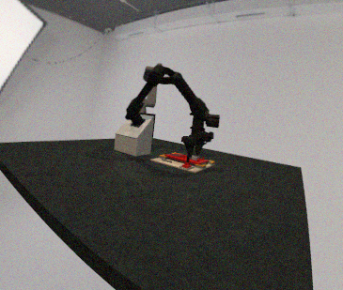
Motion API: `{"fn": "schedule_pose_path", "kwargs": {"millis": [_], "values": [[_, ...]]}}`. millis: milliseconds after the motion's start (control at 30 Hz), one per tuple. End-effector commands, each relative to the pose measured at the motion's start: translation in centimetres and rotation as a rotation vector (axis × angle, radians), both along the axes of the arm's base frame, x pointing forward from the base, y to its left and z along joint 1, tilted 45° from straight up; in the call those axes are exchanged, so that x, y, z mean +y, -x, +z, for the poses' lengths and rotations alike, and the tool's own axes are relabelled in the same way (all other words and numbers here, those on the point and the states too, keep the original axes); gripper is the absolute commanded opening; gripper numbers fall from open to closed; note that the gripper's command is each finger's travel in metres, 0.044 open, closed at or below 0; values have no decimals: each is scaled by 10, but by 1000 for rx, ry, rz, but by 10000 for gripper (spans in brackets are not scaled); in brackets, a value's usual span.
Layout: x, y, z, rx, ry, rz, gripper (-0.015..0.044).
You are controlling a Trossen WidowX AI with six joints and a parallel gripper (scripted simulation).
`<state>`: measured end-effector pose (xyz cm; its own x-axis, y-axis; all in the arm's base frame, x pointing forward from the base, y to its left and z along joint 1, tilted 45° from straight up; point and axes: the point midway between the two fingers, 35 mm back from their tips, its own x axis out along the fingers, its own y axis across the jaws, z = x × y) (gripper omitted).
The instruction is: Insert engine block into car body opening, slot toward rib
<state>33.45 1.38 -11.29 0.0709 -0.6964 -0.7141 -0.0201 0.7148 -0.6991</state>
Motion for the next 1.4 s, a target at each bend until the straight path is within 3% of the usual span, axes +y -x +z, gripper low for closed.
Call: {"fn": "schedule_pose_path", "kwargs": {"millis": [0,700,1233,1367], "values": [[0,0,0,0,0,0,440],[10,0,11,0,2,3,440],[10,0,11,0,2,3,20],[10,0,11,0,2,3,0]]}}
